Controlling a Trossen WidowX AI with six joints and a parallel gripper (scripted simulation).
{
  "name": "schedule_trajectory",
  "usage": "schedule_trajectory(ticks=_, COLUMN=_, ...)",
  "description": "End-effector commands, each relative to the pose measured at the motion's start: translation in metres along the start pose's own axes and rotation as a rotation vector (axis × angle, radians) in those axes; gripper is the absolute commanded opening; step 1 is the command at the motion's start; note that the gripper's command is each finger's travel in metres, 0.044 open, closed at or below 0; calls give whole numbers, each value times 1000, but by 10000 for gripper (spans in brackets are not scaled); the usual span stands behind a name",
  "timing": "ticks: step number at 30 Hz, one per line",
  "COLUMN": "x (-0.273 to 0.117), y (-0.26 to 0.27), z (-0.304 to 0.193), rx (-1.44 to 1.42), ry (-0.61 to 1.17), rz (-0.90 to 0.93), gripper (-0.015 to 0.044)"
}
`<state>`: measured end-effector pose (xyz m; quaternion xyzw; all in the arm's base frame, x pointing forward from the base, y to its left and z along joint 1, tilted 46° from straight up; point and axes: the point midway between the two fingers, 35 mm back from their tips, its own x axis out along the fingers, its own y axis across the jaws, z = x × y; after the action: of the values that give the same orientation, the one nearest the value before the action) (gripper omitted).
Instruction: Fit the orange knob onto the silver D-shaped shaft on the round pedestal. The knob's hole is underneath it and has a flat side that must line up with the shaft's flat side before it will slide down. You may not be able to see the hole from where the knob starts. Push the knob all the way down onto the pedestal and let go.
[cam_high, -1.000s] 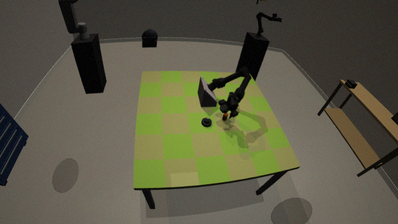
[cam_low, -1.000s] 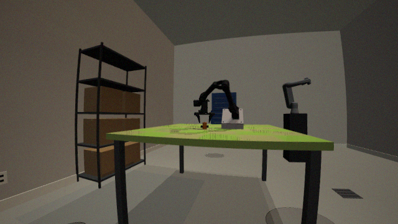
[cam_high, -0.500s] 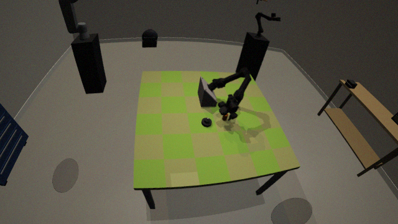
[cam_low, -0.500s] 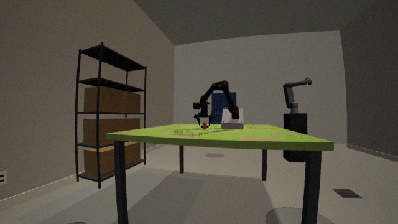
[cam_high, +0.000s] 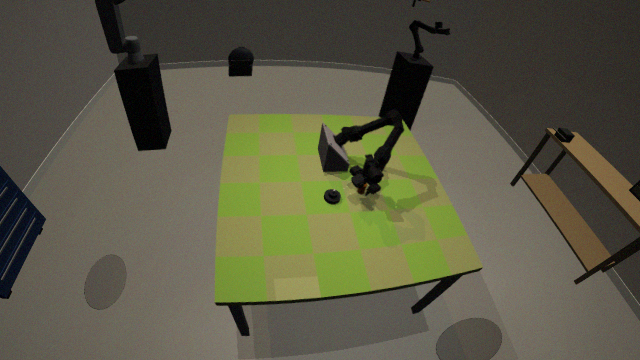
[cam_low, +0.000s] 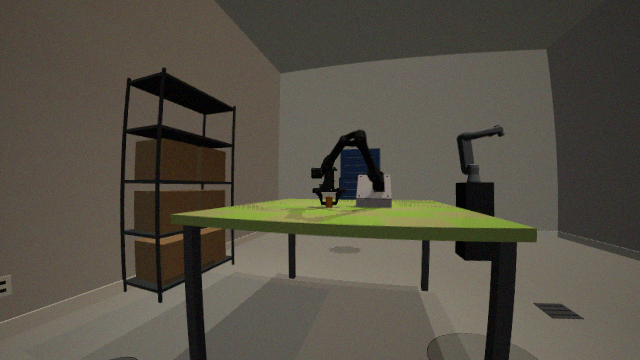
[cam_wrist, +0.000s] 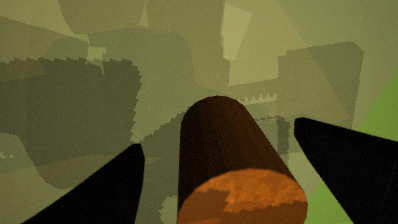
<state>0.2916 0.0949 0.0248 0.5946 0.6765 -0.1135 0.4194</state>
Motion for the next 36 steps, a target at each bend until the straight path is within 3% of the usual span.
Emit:
schedule_trajectory(ticks=1, x=2, y=0, z=0, rx=5, ry=6, rz=1, gripper=309)
schedule_trajectory(ticks=6, x=2, y=0, z=0, rx=5, ry=6, rz=1, gripper=177)
schedule_trajectory(ticks=13, x=2, y=0, z=0, rx=5, ry=6, rz=1, gripper=131)
schedule_trajectory(ticks=18, x=-5, y=1, z=1, rx=6, ry=2, rz=0, gripper=0)
schedule_trajectory(ticks=36, x=-58, y=6, z=10, rx=6, ry=-11, rz=-6, gripper=0)
